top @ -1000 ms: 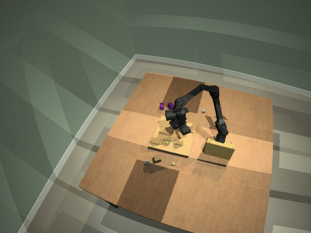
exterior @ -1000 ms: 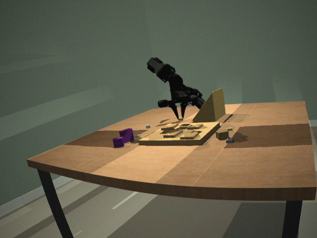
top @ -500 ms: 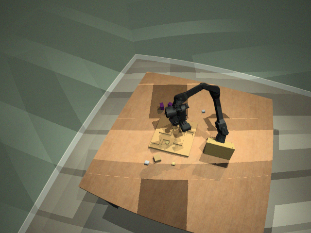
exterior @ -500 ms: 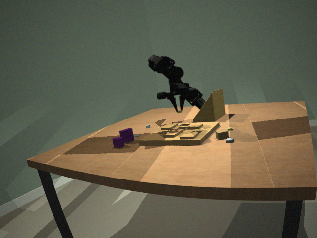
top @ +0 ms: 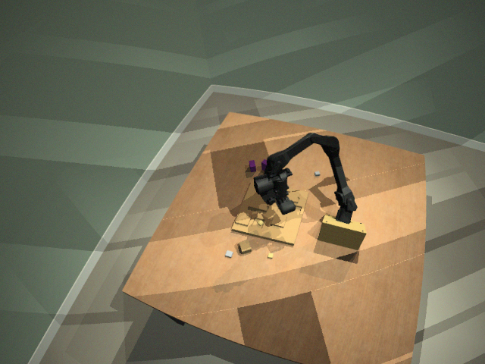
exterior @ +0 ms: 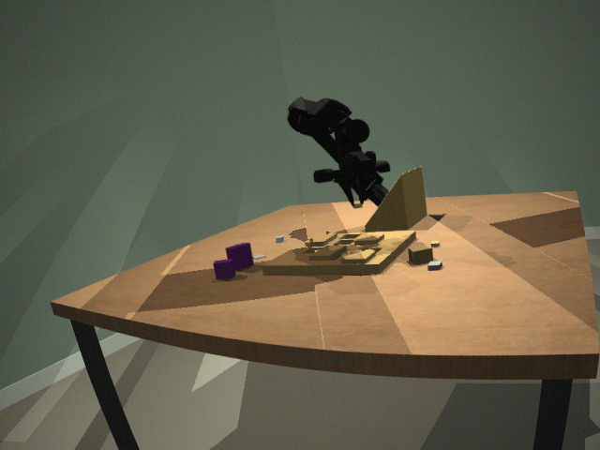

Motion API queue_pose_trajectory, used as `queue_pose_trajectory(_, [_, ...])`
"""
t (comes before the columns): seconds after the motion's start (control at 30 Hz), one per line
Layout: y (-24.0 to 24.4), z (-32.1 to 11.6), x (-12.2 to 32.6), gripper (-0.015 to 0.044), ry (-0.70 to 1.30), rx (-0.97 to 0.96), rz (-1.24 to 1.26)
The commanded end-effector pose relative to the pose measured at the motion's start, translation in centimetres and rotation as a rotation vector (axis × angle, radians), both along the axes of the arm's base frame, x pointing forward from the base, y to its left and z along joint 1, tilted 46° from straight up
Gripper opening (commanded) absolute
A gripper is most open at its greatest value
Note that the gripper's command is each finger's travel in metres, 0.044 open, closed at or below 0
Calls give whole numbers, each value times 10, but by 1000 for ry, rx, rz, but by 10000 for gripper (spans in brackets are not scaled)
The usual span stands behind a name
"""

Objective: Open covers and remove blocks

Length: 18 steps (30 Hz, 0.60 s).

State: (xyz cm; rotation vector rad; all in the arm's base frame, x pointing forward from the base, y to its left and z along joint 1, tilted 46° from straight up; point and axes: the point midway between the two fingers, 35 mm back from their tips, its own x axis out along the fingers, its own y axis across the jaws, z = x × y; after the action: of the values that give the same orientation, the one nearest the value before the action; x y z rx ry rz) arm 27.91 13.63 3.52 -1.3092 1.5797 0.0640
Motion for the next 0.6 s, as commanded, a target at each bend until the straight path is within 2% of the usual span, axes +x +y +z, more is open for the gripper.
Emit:
queue_pose_trajectory(0.0, [10, -8, -3, 80, 0, 7, -2])
queue_pose_trajectory(0.57, [56, -51, -27, 80, 4, 17, 0])
